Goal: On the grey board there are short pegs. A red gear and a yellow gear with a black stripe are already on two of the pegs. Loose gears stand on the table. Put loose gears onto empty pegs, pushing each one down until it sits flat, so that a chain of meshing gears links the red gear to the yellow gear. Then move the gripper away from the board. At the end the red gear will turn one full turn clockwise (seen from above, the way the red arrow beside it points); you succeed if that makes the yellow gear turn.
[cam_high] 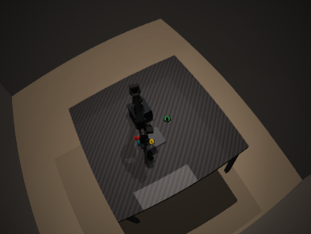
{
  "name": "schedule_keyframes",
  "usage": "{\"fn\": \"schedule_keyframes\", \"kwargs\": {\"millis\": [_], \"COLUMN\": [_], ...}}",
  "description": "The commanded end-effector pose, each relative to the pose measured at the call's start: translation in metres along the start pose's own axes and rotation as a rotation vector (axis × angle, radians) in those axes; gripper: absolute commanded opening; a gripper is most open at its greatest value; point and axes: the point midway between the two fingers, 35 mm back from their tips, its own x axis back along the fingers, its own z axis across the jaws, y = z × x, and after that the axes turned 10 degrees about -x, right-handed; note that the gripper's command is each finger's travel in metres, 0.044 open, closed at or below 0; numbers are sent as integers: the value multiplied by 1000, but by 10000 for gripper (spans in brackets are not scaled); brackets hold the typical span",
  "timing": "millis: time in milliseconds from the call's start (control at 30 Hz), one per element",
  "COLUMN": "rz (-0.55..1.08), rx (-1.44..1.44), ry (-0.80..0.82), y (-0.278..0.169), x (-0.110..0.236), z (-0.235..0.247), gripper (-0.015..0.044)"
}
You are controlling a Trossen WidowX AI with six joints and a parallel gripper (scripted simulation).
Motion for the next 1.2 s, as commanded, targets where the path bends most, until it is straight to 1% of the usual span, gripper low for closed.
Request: {"fn": "schedule_keyframes", "kwargs": {"millis": [0, 300, 600, 733, 967, 1167], "rz": [-3, -3, -3, -3, -3, -3], "rx": [100, 138, 310, 344, 290, 146], "ry": [3, 2, 2, 2, 2, 3], "y": [0, 0, 0, 0, 0, 1], "x": [0, -1, -13, -19, -27, -36], "z": [0, 0, 1, 1, 0, 1], "gripper": [0, 0, 0, 0, 0, 0]}}
